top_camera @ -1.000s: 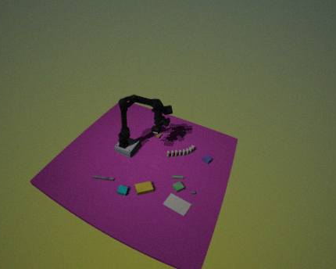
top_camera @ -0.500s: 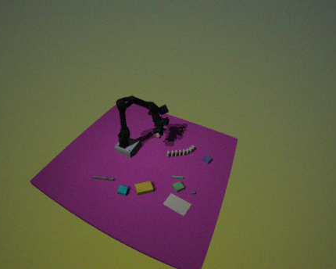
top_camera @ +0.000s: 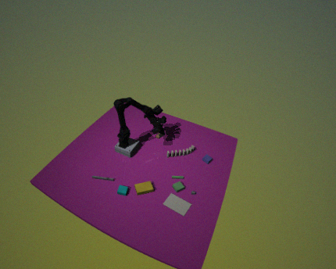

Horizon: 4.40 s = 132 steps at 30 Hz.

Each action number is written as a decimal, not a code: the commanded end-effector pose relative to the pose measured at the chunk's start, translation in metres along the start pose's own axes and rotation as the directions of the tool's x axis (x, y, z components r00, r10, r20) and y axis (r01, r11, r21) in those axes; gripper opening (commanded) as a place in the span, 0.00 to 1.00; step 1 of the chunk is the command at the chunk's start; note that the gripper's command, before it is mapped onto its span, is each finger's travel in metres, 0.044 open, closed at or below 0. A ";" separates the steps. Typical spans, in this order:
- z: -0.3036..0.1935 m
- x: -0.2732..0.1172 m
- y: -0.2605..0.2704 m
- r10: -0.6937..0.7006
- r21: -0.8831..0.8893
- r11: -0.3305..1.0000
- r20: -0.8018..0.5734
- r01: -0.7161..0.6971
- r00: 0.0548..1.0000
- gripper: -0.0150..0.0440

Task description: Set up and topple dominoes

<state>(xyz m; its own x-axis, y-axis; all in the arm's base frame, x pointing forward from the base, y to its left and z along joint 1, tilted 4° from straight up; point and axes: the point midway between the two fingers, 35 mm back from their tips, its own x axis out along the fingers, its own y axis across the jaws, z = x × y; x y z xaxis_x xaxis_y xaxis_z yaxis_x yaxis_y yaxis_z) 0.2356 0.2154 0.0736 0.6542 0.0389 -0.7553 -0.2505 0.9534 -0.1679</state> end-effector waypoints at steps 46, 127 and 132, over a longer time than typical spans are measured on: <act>-0.042 -0.057 -0.033 -0.135 0.238 0.971 0.640 -0.028 0.757 0.30; -0.105 0.026 -0.015 -0.173 0.288 0.958 0.602 -0.010 0.780 0.30; -0.108 0.029 -0.016 -0.175 0.290 0.957 0.600 -0.009 0.780 0.30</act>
<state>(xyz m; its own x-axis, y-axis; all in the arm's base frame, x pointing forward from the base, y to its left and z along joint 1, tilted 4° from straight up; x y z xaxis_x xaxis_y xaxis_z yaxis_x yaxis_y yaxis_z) 0.1810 0.1706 -0.0128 0.9818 0.0490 -0.1836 -0.0454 0.9987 0.0240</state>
